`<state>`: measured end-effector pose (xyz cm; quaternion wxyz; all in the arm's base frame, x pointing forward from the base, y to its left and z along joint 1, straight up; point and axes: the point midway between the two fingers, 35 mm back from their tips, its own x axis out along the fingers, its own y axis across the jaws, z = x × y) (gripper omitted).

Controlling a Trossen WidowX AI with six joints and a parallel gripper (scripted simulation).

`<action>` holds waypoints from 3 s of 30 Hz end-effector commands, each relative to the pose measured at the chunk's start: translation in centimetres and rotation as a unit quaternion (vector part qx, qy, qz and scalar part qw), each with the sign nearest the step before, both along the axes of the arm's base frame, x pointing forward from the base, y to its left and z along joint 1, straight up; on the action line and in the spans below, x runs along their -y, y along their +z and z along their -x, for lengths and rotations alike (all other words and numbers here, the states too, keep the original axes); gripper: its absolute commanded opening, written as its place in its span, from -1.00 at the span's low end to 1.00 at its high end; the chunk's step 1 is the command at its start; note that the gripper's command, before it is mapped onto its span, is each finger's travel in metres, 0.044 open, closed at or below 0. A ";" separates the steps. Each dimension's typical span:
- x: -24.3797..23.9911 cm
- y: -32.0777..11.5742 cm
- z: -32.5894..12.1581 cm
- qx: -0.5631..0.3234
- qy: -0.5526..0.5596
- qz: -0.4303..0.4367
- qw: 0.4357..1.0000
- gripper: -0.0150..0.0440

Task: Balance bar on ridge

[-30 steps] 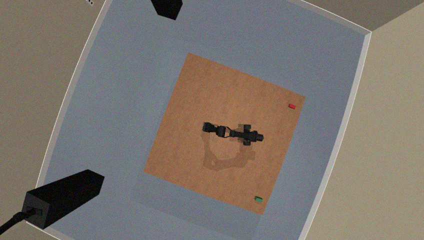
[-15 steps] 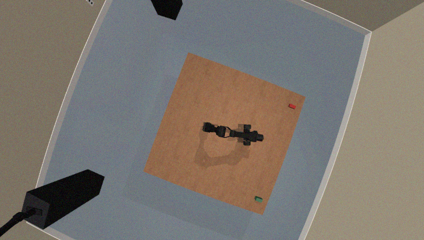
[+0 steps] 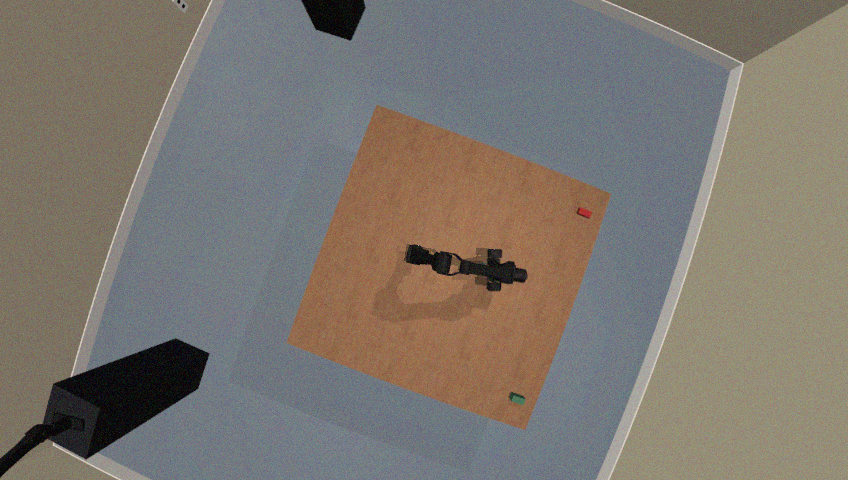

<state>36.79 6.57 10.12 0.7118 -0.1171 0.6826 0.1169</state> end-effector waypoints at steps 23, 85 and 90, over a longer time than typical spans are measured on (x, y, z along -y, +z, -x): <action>0.0 0.0 0.0 0.000 0.000 0.000 1.000 0.07; 0.0 0.0 0.0 0.000 0.000 0.000 1.000 1.00; -0.1 2.8 -0.3 0.000 0.000 0.000 1.000 1.00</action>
